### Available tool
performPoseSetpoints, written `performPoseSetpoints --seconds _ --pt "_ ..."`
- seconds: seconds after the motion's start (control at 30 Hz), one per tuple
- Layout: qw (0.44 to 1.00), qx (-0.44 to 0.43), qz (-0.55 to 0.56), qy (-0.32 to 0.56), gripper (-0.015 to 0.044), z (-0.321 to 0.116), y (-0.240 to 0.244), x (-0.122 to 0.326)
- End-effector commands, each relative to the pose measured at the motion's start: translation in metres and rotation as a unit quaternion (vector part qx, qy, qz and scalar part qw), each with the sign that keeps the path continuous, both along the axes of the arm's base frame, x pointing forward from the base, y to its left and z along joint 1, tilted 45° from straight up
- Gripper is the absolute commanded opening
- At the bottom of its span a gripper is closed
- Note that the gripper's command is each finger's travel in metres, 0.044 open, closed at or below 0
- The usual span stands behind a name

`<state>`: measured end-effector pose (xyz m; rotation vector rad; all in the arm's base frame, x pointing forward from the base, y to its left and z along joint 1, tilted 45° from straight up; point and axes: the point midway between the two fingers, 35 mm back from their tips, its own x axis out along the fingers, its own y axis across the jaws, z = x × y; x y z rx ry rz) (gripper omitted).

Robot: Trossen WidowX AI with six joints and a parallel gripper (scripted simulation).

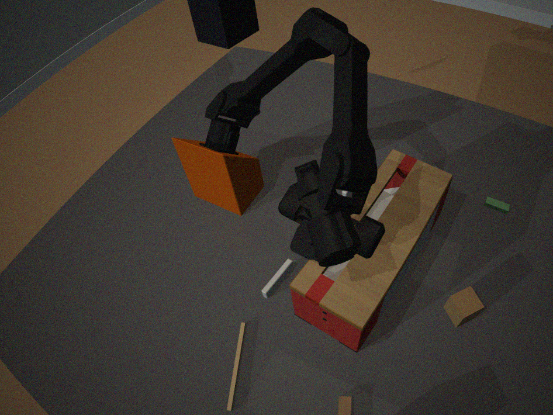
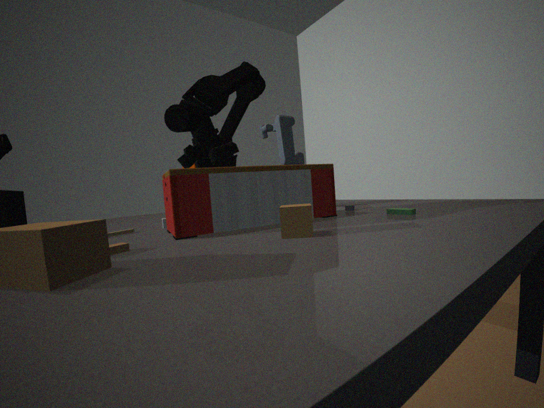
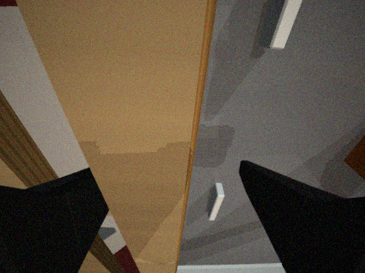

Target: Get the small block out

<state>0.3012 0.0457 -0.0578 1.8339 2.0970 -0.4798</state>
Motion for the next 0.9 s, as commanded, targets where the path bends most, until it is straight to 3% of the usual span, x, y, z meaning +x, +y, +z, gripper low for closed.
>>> performPoseSetpoints --seconds 0.0,0.87 --pt "1.000 0.000 0.000 0.000 0.0400 0.001 -0.001 0.000" --pt "1.000 0.001 0.000 0.001 0.0400 0.028 0.029 -0.002"
